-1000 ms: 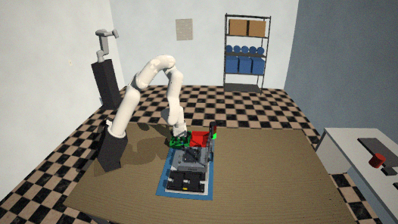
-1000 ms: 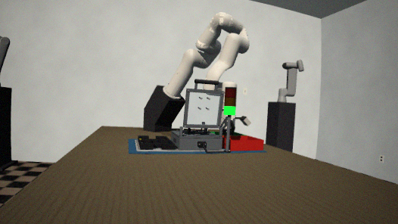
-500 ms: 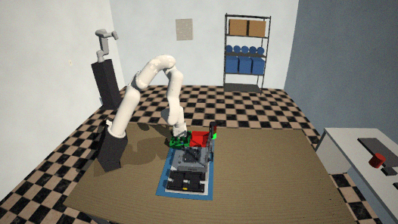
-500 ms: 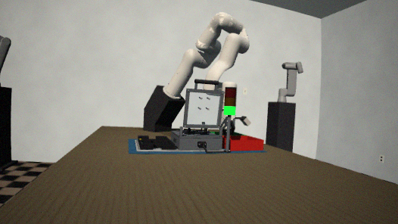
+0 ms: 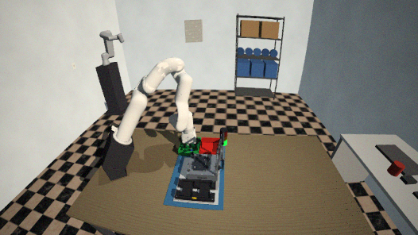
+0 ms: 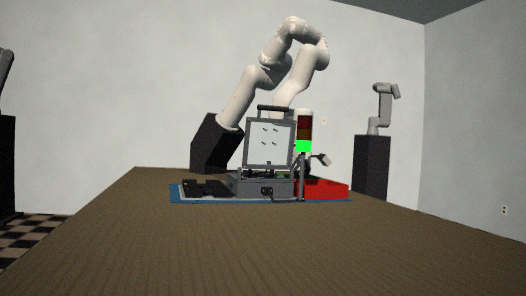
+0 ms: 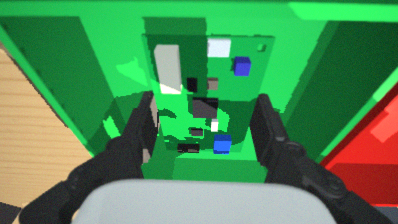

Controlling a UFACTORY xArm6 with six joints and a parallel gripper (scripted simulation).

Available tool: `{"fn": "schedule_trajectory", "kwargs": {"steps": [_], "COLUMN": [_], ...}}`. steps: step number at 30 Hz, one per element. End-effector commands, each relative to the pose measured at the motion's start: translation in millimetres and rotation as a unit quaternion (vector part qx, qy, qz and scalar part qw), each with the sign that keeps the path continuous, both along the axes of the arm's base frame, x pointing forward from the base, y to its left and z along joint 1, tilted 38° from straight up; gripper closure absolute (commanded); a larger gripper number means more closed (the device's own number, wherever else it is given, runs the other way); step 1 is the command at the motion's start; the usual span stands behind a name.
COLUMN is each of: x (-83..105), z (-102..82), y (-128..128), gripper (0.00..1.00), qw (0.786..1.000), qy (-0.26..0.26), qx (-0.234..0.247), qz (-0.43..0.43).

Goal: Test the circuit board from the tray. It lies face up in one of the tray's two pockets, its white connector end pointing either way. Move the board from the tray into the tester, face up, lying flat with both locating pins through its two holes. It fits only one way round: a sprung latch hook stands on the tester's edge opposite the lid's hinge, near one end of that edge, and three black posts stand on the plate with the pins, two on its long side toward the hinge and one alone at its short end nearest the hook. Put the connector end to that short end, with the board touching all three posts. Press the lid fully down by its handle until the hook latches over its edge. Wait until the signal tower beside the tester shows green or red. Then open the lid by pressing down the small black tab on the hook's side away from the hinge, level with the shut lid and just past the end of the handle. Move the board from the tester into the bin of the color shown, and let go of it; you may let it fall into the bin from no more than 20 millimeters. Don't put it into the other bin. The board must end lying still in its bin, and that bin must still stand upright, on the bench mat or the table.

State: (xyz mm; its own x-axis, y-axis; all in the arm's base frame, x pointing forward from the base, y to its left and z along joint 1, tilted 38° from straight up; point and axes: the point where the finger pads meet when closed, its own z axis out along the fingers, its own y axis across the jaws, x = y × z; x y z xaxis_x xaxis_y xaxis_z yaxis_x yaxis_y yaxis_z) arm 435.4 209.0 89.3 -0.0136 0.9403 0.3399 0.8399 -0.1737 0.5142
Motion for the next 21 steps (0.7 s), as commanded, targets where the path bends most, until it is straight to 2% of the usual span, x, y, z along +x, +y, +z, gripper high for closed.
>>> {"fn": "schedule_trajectory", "kwargs": {"steps": [1, 2, 21], "x": [0.4, 0.4, 0.4], "z": [0.7, 0.7, 0.7], "y": [0.2, 0.2, 0.2], "gripper": [0.21, 0.0, 0.0], "qw": [1.0, 1.0, 1.0], "qy": [-0.001, -0.001, -0.001], "qx": [0.0, 0.0, 0.0], "qz": [0.0, 0.0, 0.0]}}
